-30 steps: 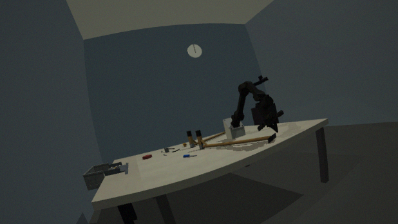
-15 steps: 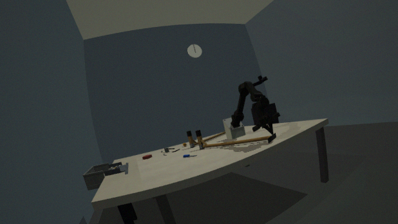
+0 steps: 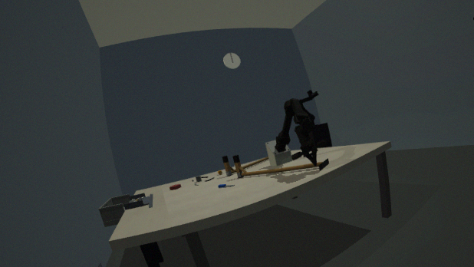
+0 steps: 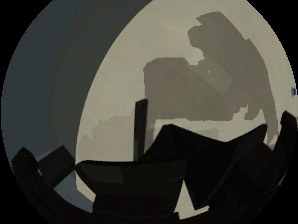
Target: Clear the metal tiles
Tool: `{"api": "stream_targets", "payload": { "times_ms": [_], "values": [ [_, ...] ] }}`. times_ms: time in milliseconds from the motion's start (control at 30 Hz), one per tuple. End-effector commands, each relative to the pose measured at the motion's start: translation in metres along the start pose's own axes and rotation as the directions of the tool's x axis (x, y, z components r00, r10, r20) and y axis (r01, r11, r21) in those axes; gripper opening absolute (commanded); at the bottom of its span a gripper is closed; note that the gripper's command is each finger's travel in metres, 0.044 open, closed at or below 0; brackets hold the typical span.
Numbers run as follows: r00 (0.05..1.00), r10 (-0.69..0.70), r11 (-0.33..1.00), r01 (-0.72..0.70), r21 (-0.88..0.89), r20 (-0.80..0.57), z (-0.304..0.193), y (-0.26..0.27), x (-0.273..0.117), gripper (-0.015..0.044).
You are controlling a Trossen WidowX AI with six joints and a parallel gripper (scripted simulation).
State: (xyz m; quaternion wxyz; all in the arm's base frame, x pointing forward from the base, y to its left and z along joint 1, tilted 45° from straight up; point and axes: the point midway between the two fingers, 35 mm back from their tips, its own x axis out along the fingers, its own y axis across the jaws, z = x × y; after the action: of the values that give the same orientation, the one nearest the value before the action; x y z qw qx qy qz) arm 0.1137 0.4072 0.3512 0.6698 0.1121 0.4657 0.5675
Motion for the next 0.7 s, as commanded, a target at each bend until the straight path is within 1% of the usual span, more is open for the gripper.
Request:
{"api": "stream_targets", "payload": {
  "times_ms": [0,667],
  "values": [
    [1.0,-0.025,1.0,0.025,-0.004,0.0,0.006,-0.014,0.002,0.0],
    [0.99,-0.138,0.99,0.138,-0.005,0.024,0.034,-0.08,-0.003,0.0]
  ]
}}
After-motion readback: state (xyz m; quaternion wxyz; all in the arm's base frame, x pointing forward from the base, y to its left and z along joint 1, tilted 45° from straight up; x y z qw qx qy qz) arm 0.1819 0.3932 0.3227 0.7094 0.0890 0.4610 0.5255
